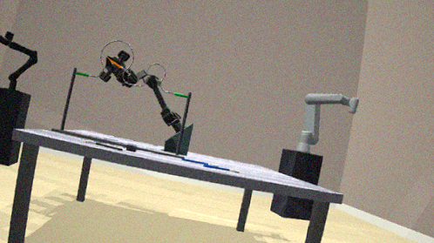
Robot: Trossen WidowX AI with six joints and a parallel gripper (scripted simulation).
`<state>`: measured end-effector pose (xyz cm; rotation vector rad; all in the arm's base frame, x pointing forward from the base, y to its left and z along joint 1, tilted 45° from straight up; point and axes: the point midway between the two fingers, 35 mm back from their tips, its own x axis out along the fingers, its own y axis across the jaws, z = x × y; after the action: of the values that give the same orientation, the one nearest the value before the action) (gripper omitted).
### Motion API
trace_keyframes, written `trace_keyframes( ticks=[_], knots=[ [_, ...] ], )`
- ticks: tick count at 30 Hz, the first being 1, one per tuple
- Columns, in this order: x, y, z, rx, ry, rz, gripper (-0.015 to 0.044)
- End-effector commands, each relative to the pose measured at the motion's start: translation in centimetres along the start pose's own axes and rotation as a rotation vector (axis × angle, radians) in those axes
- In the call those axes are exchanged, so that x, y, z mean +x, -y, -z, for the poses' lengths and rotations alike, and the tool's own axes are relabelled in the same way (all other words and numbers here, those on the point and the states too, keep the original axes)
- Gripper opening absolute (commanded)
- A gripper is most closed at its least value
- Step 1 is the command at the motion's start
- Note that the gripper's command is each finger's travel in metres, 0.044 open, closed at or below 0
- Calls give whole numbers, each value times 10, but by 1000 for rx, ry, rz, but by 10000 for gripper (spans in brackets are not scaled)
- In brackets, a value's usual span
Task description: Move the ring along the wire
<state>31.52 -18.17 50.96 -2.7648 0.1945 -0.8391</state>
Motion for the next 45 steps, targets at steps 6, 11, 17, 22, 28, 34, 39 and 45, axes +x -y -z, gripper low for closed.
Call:
trace_keyframes(
  ticks=[6,11,17,22,28,34,39,45],
  knots=[
    [-3,-28,-5,141,-15,-85,-150],
    [-7,-42,-8,230,-27,-136,-150],
    [-12,-58,-13,335,-42,-196,-150],
    [-17,-71,-19,428,-54,-250,-150],
    [-25,-88,-29,550,-71,-319,-150],
    [-34,-103,-41,678,-88,-393,-150],
    [-42,-113,-53,786,-103,-455,-150],
    [-52,-124,-69,915,-120,-530,-150]
  ],
)
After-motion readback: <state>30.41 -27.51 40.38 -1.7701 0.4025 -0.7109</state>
